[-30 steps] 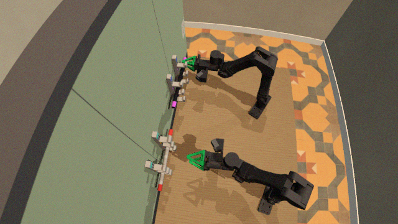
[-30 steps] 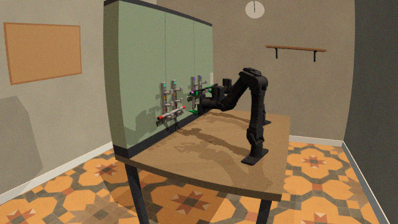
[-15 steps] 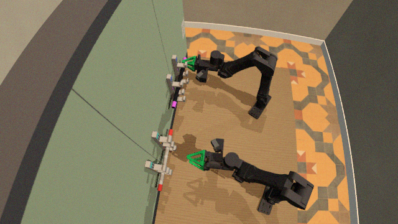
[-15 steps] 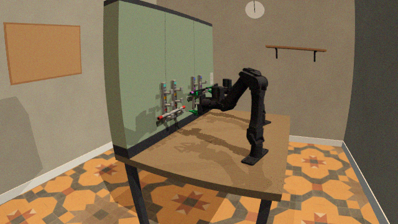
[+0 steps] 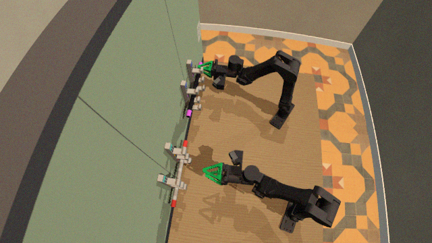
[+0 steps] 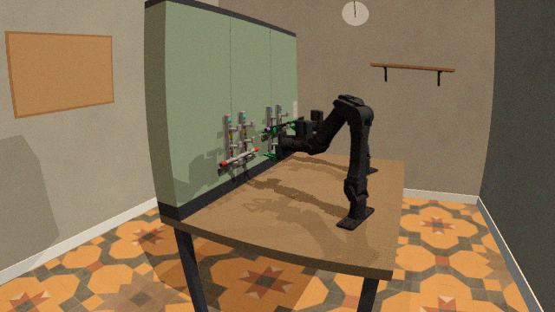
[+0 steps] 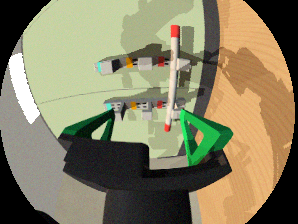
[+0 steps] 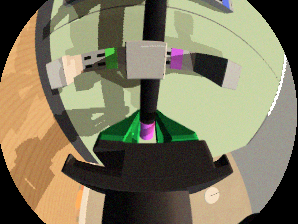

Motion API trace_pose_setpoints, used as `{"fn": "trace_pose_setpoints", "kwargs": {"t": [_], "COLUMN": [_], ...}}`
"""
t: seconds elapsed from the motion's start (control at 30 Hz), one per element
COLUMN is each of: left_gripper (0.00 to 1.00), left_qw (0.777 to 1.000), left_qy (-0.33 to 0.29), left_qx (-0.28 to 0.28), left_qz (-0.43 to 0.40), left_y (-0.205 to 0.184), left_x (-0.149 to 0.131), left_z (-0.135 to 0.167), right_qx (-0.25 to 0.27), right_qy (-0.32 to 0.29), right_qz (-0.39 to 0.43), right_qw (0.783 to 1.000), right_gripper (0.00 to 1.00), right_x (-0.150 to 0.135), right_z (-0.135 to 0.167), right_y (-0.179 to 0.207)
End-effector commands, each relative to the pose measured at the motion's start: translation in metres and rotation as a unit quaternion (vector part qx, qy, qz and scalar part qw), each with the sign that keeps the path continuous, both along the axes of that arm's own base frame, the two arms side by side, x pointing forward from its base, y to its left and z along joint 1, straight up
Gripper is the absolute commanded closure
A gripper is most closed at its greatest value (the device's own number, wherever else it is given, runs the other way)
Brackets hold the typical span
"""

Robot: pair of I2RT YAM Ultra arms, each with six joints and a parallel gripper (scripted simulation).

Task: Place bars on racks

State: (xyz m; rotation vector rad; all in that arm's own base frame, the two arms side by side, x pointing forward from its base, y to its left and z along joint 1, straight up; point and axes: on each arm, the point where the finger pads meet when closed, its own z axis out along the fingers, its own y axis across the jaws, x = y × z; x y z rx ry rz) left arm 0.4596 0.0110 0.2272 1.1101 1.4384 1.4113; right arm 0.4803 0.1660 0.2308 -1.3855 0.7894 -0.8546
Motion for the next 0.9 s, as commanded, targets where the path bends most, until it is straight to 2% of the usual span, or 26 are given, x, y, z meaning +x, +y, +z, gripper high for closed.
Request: {"fn": "trace_pose_setpoints", "kwargs": {"t": [0.0,0.87], "left_gripper": [0.0,0.0], "left_qw": [1.0,1.0], "left_qy": [-0.023,-0.023], "left_qx": [-0.008,-0.008], "left_qz": [0.001,0.001], "left_y": [0.0033,0.0033], "left_x": [-0.0038,-0.0038], "left_z": [0.0151,0.0151], "right_qx": [0.0,0.0], "right_qy": [0.023,0.023], "right_qz": [0.002,0.002], "right_qw": [1.0,1.0], "right_gripper": [1.0,1.0], "right_x": [-0.0014,-0.0014], "right_z": [-0.0171,-0.0234], "right_y": [0.0034,0.0034]}}
